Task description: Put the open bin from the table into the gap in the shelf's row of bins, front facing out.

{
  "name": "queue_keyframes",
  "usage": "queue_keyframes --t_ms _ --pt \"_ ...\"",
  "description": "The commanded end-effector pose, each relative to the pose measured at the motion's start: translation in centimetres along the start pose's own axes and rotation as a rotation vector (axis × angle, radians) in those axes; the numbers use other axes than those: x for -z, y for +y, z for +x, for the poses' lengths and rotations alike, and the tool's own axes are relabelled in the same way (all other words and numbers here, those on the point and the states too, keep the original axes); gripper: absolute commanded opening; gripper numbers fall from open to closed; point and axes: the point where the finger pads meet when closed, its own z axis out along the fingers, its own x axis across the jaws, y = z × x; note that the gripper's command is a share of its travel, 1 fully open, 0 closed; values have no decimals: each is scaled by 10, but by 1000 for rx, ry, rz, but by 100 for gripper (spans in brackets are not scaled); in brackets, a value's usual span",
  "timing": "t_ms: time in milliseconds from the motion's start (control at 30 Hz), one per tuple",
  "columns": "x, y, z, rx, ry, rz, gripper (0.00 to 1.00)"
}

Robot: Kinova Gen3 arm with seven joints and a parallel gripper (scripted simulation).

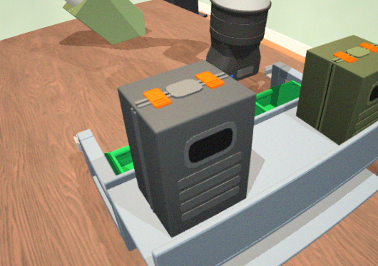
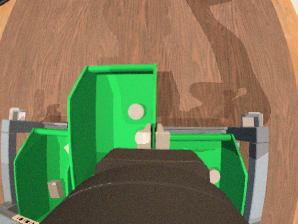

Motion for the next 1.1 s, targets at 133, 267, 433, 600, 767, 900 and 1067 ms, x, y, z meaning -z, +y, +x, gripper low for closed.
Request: queue_keyframes --t_ms 133,267,433,600,767,900,1067 --pt "2 2 1 0 2 -5 0" --pt "2 4 1 0 2 -7 0" --pt "2 6 1 0 2 -11 0" --pt "2 9 1 0 2 -16 0" --pt "2 11 1 0 2 -18 0" --pt "2 13 1 0 2 -22 0" --pt "2 16 1 0 2 -26 0"
